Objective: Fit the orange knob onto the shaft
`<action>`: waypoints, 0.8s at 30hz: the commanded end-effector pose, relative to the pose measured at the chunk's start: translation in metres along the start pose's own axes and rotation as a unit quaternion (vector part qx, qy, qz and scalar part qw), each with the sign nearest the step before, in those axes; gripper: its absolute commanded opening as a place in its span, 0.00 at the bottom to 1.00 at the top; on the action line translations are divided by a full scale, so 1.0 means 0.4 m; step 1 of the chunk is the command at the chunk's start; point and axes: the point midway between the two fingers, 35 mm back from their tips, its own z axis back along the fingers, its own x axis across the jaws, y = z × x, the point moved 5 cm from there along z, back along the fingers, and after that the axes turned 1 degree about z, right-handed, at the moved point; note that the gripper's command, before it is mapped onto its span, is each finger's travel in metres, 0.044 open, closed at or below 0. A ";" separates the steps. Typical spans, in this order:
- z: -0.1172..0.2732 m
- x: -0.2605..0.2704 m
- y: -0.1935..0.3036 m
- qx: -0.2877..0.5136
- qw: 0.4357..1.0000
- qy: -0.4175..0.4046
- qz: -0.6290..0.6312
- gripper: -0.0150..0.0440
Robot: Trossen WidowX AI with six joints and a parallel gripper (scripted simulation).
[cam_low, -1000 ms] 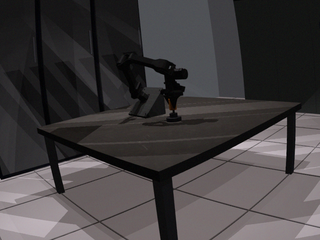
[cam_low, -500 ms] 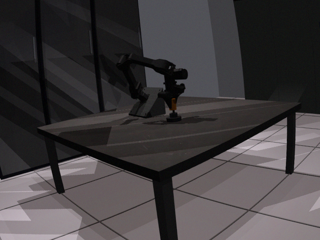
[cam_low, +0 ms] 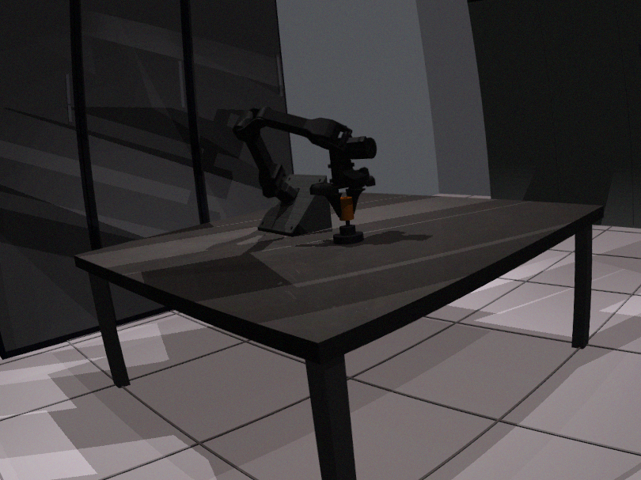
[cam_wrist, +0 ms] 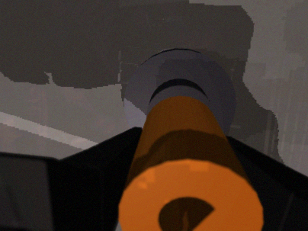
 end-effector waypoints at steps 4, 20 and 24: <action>0.001 -0.003 0.002 0.000 1.000 0.001 -0.004 0.25; 0.005 0.000 -0.002 0.000 1.000 0.001 -0.004 0.25; 0.006 -0.001 -0.003 0.000 1.000 0.001 -0.031 0.25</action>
